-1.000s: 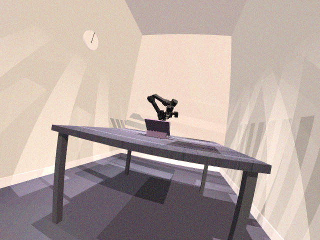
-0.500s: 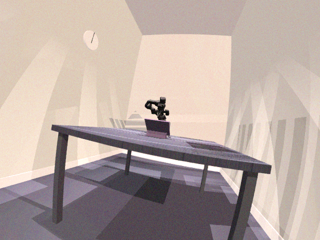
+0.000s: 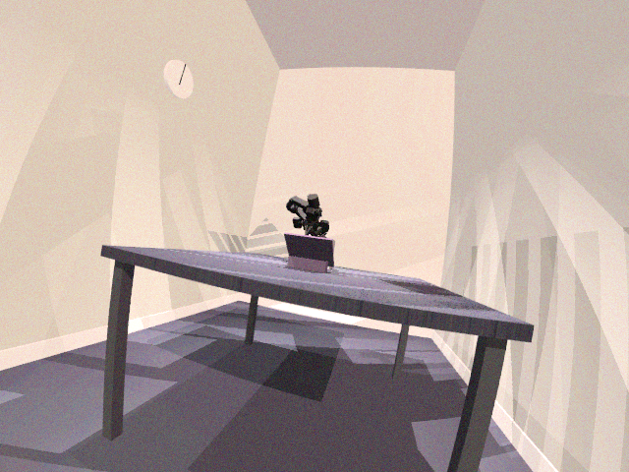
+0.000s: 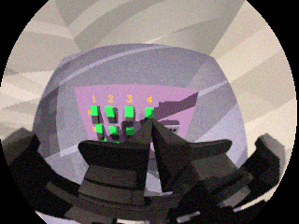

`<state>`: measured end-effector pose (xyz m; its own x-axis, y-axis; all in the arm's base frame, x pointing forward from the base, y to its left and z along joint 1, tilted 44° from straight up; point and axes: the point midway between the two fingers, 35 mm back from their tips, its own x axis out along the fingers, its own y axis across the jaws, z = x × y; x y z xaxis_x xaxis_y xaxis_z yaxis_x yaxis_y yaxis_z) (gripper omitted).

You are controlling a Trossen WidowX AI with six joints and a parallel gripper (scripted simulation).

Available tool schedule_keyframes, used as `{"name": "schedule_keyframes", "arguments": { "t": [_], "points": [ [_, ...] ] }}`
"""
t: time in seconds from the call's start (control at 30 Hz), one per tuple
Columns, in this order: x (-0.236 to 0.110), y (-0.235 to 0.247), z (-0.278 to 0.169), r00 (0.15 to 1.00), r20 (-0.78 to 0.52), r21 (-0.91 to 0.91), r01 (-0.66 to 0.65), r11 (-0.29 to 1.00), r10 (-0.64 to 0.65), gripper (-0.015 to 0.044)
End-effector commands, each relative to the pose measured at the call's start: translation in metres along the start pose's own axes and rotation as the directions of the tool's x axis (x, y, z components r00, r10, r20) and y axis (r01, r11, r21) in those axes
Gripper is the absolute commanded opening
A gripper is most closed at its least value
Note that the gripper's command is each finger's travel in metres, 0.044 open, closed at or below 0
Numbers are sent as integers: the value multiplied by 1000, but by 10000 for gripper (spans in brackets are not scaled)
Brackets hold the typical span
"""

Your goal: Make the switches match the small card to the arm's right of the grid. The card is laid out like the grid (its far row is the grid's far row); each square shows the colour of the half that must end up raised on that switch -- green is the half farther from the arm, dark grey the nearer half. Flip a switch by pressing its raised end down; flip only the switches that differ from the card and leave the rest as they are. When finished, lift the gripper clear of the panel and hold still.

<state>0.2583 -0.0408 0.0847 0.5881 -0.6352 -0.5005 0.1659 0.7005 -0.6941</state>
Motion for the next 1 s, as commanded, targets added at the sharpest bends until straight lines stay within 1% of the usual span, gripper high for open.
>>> {"name": "schedule_keyframes", "arguments": {
  "t": [0.0, 0.5, 0.97],
  "points": [
    [6, 1, -1, 1000, -2, -7, -4, 1000, 4, 0],
    [27, 1, -1, 1000, -2, -7, -4, 1000, 4, 0],
    [27, 1, -1, 1000, -2, -7, -4, 1000, 4, 0]
  ]
}}
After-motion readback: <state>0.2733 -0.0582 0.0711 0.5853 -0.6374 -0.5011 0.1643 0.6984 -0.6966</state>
